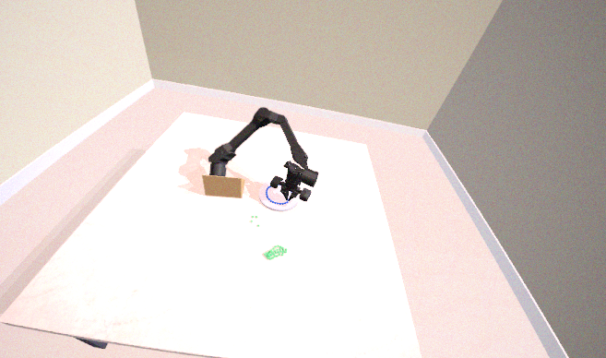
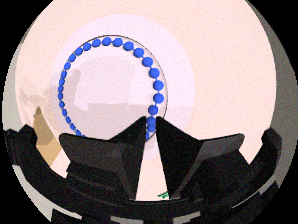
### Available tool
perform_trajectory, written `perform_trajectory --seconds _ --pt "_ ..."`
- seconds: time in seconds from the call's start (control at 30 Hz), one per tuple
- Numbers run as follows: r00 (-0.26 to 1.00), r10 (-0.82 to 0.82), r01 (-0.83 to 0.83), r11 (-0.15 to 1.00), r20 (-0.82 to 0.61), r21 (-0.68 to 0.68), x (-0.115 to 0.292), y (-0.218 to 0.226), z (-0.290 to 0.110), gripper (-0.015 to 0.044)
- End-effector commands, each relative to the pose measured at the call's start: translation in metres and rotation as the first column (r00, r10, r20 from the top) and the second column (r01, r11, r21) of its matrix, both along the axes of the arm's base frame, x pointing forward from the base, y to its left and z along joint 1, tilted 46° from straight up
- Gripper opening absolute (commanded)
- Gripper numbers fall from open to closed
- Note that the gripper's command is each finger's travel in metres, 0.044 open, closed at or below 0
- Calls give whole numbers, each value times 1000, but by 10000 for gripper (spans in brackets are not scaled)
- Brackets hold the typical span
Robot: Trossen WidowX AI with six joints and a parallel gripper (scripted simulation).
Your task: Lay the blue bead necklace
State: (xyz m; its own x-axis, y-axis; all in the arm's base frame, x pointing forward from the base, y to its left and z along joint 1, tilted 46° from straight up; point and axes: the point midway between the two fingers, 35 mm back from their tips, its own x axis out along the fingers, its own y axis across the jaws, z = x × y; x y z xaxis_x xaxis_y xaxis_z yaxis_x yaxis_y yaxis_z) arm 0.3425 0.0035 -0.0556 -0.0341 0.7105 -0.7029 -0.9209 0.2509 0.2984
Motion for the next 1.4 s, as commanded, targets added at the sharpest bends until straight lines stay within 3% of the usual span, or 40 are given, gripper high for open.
perform_trajectory --seconds 0.0,0.67,1.2,1.37 --pt "1000 -2 2 1000 1 0 0 -1 1 0" --pt "1000 -6 6 1000 -1 4 5 -1 -3 0" --pt "1000 -6 6 1000 -1 4 6 -6 2 420" --pt "1000 -6 6 1000 -1 4 5 -6 2 440"
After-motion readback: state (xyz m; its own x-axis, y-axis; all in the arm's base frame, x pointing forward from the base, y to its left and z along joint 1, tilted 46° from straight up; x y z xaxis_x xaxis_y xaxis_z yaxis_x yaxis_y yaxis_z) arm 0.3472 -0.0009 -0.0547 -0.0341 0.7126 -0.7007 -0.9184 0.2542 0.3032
